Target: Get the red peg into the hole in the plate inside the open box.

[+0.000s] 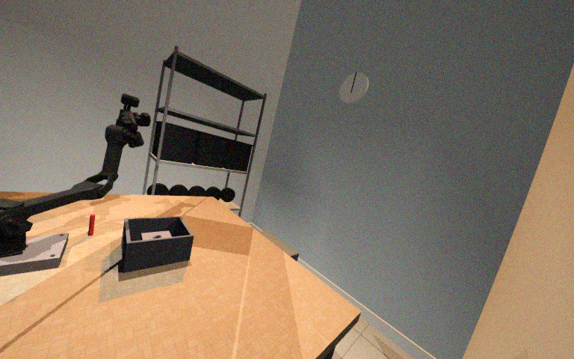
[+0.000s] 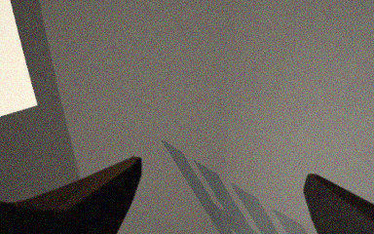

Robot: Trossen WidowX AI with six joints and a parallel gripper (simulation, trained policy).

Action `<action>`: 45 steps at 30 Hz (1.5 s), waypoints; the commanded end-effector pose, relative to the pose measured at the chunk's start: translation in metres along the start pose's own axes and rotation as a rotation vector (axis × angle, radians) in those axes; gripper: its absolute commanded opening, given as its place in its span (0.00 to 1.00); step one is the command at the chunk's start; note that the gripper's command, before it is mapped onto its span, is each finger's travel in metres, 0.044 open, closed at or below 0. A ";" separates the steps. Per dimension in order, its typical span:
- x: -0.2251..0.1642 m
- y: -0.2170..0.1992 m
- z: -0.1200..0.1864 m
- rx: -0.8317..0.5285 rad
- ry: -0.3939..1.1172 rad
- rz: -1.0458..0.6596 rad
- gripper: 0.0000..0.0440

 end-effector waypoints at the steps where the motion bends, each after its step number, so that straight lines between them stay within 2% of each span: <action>1: -0.004 0.006 -0.001 0.024 0.008 0.020 0.95; 3: -0.013 0.021 -0.002 0.080 0.027 0.057 1.00; 11: -0.062 0.085 0.000 0.322 0.136 0.132 1.00; 21: -0.126 0.167 0.030 0.633 0.292 0.172 0.99; 32: -0.188 0.238 0.092 0.969 0.476 0.195 1.00; 45: -0.238 0.292 0.191 1.365 0.692 0.202 1.00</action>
Point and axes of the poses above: the point midway between the two fingers, 35 mm back from their tips, its own z axis back along the fingers, its own y axis across the jaws, x = y × z, the point moved 8 cm from there along z, back along the fingers, and after that the axes turned 15 degrees about z, right-handed, at the moved point
